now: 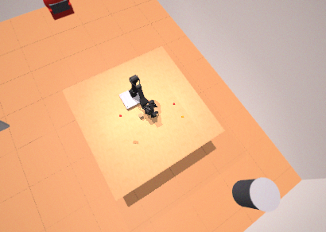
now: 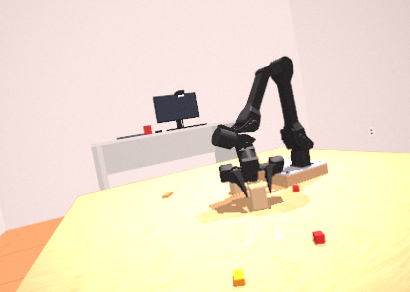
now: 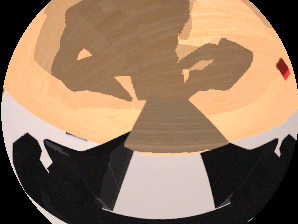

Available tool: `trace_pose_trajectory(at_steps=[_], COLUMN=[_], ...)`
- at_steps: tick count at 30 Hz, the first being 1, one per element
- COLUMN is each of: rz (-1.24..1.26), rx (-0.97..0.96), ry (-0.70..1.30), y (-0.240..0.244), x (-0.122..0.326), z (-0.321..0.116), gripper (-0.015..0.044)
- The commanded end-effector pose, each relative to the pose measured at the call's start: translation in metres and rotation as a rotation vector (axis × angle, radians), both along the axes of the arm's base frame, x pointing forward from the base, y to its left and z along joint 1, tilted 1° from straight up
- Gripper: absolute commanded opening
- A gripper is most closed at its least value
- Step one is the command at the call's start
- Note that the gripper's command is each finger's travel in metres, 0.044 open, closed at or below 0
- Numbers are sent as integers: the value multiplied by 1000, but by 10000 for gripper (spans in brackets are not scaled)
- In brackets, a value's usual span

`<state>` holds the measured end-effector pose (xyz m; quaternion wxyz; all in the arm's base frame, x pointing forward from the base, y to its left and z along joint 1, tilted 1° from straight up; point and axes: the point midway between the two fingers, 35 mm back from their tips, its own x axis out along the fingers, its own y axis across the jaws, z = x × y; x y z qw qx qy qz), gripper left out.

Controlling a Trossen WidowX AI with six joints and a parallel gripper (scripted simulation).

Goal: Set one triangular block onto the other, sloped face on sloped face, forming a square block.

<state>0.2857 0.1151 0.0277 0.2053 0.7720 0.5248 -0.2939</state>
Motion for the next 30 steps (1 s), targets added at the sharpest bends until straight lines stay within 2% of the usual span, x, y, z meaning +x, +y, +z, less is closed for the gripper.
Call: trace_pose_trajectory(at_steps=[1, 3, 11, 13, 17, 19, 24, 30], rz=[-3, -3, -3, -2, 0, 0, 0, 241], rx=[-1, -1, -1, -1, 0, 0, 0, -120], ry=[0, 0, -1, -1, -1, -1, -5, -262], y=[0, 0, 0, 0, -1, -1, -1, -16], x=[0, 0, 1, 4, 2, -1, 0, 2], z=[0, 0, 3, 20, 88, 101, 99, 89], gripper=[394, 440, 440, 440, 440, 440, 440, 440])
